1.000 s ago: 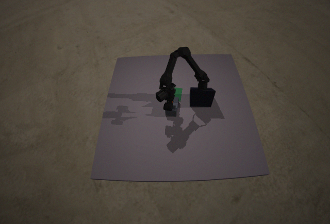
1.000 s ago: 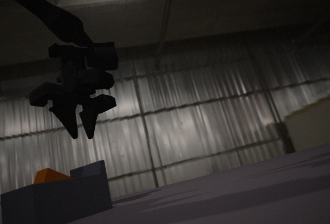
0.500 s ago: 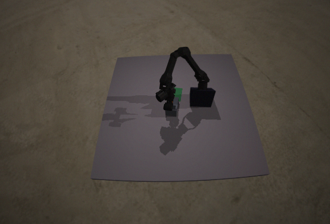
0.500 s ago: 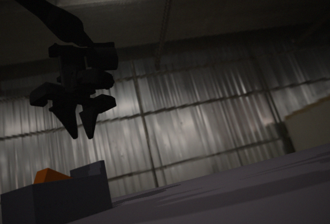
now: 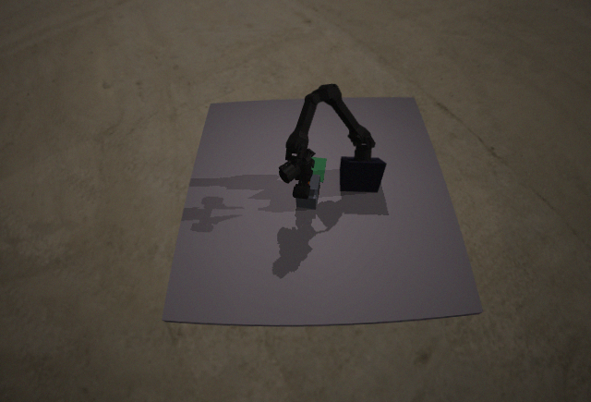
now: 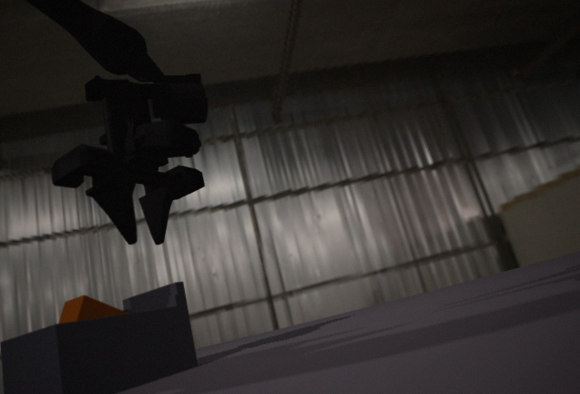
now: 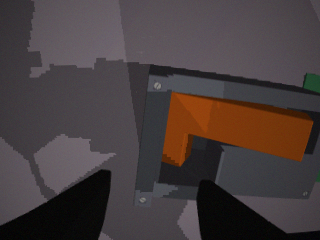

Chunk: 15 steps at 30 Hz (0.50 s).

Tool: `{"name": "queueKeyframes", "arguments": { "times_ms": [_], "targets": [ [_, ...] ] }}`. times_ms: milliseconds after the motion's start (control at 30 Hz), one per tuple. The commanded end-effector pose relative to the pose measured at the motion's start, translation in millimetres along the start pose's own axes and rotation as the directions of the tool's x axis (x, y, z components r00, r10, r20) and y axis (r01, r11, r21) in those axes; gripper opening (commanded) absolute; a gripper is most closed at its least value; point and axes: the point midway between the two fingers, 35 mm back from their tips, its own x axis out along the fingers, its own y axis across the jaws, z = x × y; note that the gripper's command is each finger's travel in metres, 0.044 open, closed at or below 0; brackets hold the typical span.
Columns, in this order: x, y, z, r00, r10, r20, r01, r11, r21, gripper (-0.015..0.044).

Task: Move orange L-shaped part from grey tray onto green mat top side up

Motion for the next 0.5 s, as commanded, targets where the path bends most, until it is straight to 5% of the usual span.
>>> {"name": "queueKeyframes", "arguments": {
  "times_ms": [0,467],
  "targets": [
    [0,0,0,1.000,0.001,0.002,-0.001,1.000,-0.001,0.0180],
    [11,0,1,1.000,0.000,-0.001,0.000,1.000,0.000,0.0180]
  ]
}}
